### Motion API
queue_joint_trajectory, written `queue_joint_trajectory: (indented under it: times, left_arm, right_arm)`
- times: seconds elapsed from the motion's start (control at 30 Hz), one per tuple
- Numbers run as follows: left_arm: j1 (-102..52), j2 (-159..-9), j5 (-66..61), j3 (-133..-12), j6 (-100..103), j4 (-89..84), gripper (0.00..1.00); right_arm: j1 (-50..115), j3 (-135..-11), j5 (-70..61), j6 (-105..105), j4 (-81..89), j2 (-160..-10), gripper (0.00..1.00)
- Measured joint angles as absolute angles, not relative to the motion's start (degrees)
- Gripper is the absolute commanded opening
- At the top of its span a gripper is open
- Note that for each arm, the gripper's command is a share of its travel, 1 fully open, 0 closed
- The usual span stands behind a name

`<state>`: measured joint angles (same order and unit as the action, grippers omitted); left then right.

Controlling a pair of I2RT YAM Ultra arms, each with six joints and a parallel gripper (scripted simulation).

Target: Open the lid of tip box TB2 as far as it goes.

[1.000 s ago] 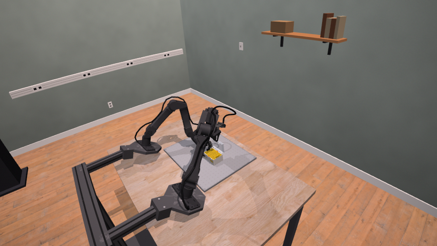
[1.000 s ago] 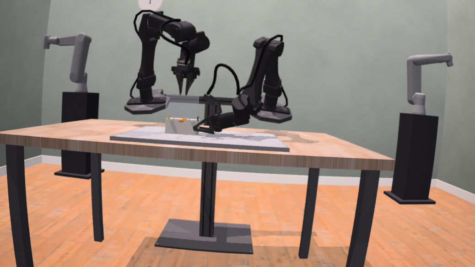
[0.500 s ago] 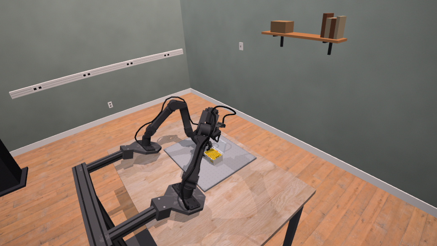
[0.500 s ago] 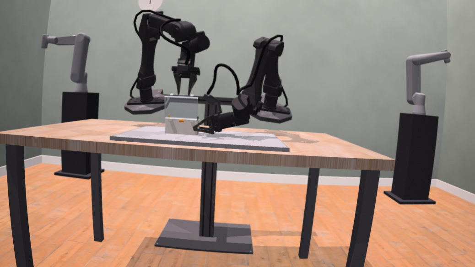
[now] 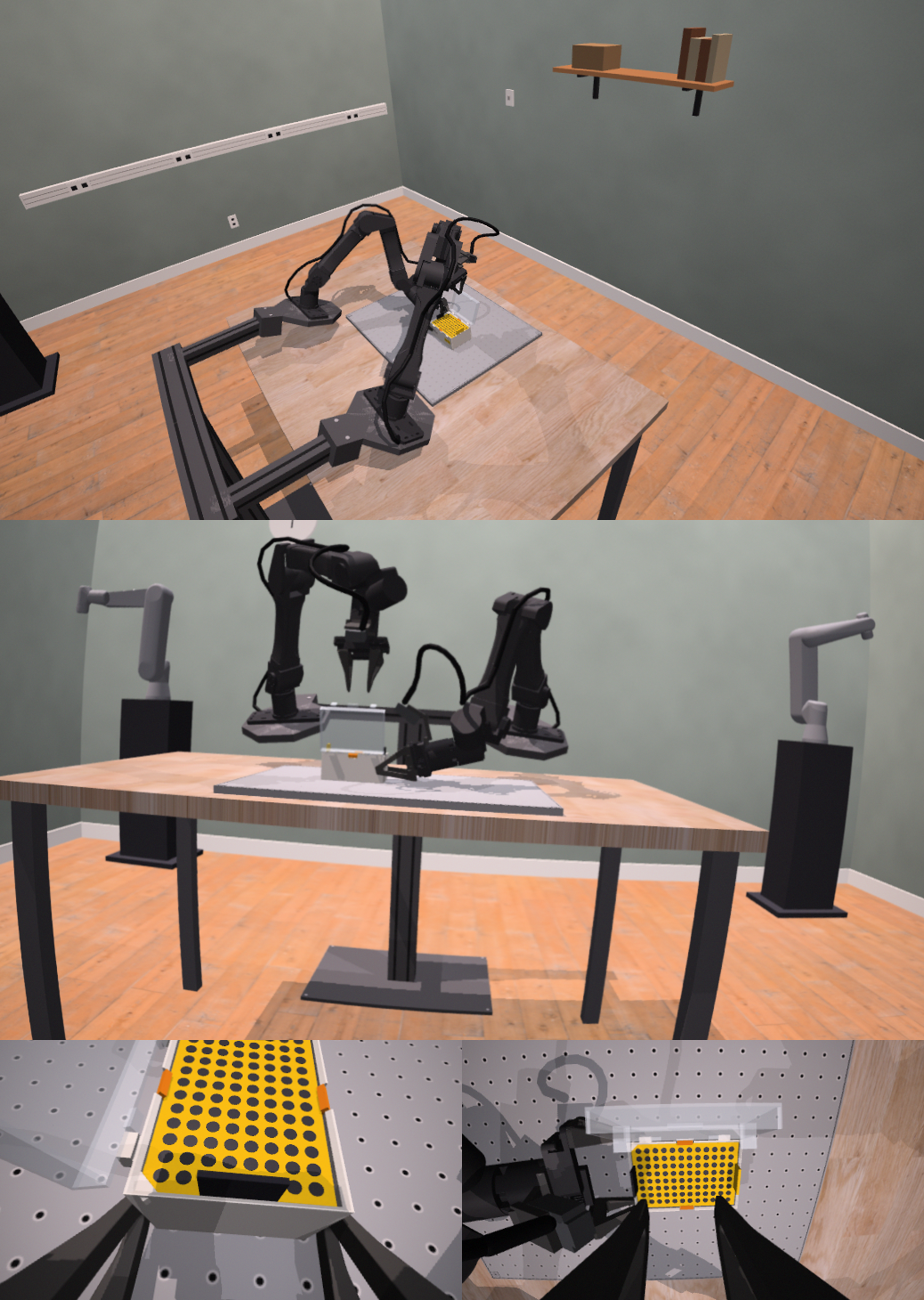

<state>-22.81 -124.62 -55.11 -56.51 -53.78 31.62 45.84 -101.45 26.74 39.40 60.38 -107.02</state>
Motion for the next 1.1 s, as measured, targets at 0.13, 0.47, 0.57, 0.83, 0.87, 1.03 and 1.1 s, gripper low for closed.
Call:
queue_joint_trajectory:
  times: [0.13, 0.47, 0.57, 0.83, 0.87, 1.03, 1.1]
  left_arm:
    - [-22.8, -124.6, -55.1, -56.5, -53.8, 31.6, 0.84]
    - [-22.8, -124.6, -55.1, -56.5, -53.8, 31.6, 0.84]
    - [-22.8, -124.6, -55.1, -56.5, -53.8, 31.6, 0.84]
    - [-22.8, -124.6, -55.1, -56.5, -53.8, 31.6, 0.84]
    - [-22.8, -124.6, -55.1, -56.5, -53.8, 31.6, 0.84]
    - [-22.8, -124.6, -55.1, -56.5, -53.8, 31.6, 0.84]
    - [-22.8, -124.6, -55.1, -56.5, -53.8, 31.6, 0.84]
  right_arm:
    - [46.6, -102.9, 27.0, 40.0, 62.2, -106.8, 0.38]
    - [46.7, -103.1, 26.9, 40.2, 63.5, -106.8, 0.72]
    - [46.5, -102.9, 26.0, 38.5, 62.3, -106.8, 1.00]
    - [43.9, -96.3, 23.9, 26.1, 51.4, -103.3, 1.00]
    - [43.7, -94.7, 23.5, 24.3, 49.7, -102.1, 1.00]
    - [43.0, -85.3, 21.8, 14.5, 40.7, -95.5, 1.00]
    - [42.6, -81.6, 21.0, 10.8, 37.1, -93.1, 1.00]
